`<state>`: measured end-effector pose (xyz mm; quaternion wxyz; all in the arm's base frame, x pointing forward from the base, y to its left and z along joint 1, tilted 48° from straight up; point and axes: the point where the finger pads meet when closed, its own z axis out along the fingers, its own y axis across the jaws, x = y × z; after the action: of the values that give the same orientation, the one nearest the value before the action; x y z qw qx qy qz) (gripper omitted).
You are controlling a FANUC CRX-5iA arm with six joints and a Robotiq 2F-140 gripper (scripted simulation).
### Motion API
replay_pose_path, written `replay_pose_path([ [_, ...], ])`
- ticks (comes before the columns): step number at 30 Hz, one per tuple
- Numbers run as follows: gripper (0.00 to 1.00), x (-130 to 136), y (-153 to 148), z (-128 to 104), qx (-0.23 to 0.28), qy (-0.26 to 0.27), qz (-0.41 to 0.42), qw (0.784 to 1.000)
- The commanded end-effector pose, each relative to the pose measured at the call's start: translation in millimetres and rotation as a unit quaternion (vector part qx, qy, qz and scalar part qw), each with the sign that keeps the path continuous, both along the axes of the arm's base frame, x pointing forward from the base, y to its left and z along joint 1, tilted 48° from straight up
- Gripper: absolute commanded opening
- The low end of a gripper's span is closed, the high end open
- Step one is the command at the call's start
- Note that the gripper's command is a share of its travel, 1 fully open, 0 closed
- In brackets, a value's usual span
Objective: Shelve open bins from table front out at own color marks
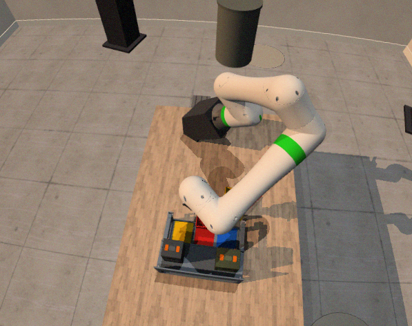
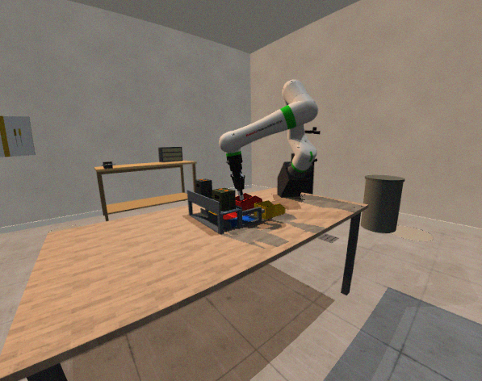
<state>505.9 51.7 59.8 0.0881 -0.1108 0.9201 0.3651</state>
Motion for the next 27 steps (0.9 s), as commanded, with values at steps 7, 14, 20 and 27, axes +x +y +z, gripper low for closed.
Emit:
replay_pose_path([
  [7, 0.00, 9, 0, 3, 0.000, 0.000, 0.000, 1.000],
  [14, 0.00, 15, 0, 6, 0.000, 0.000, 0.000, 1.000],
  [20, 0.00, 21, 0, 8, 0.000, 0.000, 0.000, 1.000],
  [27, 0.00, 26, 0, 10, 0.000, 0.000, 0.000, 1.000],
])
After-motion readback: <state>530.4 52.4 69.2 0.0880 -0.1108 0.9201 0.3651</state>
